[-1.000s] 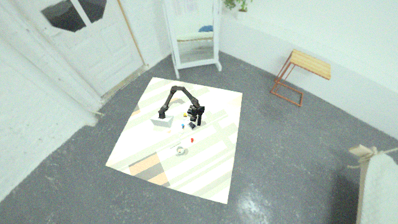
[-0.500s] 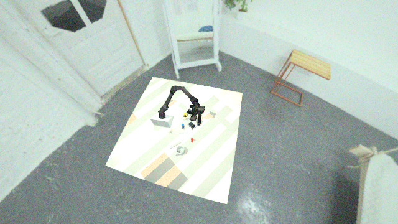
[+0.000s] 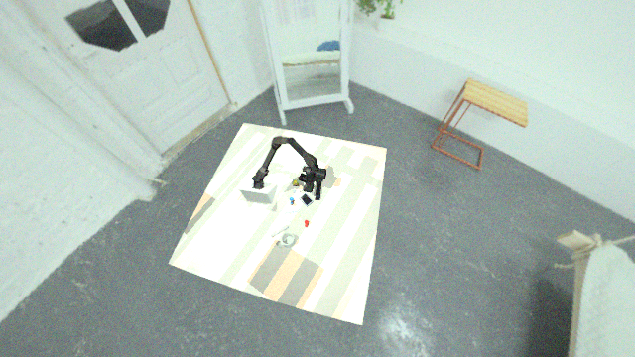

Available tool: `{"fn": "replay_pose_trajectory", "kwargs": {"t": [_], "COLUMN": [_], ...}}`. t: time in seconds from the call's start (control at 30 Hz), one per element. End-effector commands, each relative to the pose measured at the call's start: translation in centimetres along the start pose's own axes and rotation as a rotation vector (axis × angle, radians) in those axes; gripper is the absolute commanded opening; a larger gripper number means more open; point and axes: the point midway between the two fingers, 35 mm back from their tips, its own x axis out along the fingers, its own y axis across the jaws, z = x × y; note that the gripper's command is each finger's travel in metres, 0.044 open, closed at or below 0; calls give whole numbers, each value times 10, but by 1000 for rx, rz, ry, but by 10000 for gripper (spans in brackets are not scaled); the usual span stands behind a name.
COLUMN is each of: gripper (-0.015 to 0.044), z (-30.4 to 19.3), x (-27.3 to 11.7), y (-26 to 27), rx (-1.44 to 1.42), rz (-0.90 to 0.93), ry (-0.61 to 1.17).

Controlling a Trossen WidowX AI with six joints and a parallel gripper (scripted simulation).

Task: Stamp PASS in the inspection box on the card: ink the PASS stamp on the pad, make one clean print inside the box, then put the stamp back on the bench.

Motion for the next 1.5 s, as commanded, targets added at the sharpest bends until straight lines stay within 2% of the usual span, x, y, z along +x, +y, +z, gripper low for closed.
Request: {"fn": "replay_pose_trajectory", "kwargs": {"t": [0.0, 0.93, 1.33, 1.47], "gripper": [0, 0, 0, 0], "z": [0, -1, -16, -18], "x": [-2, -16, -19, -19], "y": [0, -1, -84, -88], "rx": [-5, -5, -4, -4], "rz": [0, 1, -4, -4], "ry": [1, 1, 2, 2]}}
